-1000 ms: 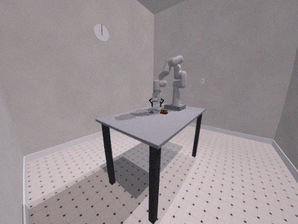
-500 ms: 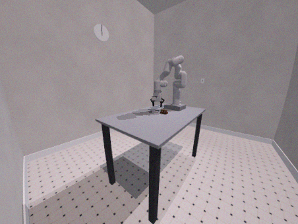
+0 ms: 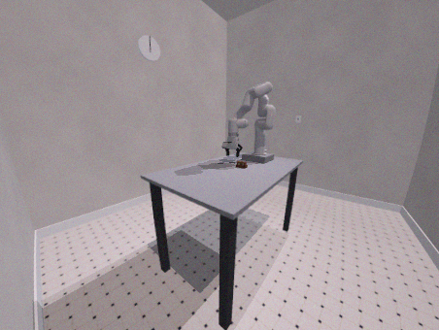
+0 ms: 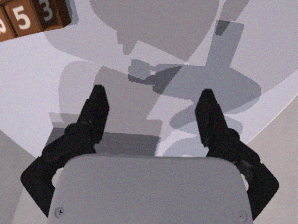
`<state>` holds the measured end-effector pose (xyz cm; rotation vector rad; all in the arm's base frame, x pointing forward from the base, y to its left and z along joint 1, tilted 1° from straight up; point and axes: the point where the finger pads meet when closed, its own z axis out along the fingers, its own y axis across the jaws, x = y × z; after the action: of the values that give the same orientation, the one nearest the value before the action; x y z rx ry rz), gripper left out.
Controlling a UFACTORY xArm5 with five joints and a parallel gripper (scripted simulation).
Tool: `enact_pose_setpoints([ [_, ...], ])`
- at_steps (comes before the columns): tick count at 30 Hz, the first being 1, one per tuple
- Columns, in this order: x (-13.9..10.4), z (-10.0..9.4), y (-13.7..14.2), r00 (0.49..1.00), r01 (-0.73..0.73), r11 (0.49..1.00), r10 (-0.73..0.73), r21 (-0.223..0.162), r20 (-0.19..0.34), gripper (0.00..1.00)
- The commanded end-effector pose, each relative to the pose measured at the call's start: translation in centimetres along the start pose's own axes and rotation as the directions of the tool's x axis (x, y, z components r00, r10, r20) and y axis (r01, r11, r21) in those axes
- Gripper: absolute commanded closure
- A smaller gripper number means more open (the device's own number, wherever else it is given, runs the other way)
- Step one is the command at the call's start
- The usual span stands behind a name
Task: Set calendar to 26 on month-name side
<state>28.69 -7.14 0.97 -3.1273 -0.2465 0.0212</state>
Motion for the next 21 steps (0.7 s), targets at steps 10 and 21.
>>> enact_pose_setpoints([
  [10, -1.26, 0.1, 0.4, 0.999, -0.032, 0.999, 0.032, -0.001, -0.003, 0.0],
  [21, -1.3, 0.44, 0.41, 0.999, -0.032, 0.999, 0.032, -0.001, -0.003, 0.0],
])
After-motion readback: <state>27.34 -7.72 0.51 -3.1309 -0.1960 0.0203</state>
